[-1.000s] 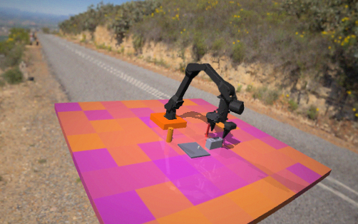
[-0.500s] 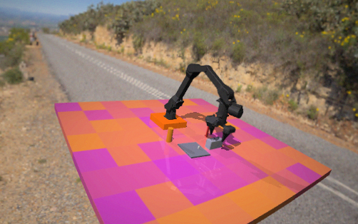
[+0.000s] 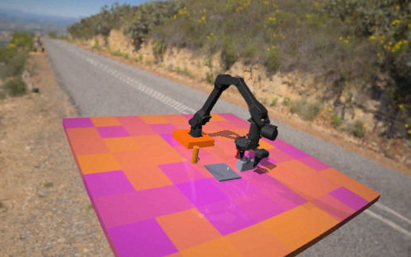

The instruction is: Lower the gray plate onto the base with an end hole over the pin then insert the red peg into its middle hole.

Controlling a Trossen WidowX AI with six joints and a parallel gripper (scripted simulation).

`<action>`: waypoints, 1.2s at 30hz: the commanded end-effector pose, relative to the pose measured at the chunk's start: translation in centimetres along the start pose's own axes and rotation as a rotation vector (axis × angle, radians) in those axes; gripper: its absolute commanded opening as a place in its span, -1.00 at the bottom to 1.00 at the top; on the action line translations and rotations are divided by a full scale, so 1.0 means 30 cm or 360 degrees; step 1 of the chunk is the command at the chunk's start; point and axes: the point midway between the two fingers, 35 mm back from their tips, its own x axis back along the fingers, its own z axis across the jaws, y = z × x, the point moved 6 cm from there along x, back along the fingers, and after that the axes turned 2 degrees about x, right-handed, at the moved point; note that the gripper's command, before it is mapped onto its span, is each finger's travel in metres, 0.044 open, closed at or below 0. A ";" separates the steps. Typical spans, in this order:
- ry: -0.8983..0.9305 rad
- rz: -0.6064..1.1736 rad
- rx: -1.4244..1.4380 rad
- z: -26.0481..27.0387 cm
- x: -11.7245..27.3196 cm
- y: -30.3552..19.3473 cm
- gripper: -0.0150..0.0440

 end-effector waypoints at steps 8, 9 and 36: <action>-0.0015 -0.0007 0.0002 -0.011 -0.072 0.003 1.00; -0.0015 -0.0007 0.0002 -0.012 -0.077 0.004 1.00; -0.0020 -0.0003 0.0006 -0.008 -0.067 0.000 -0.49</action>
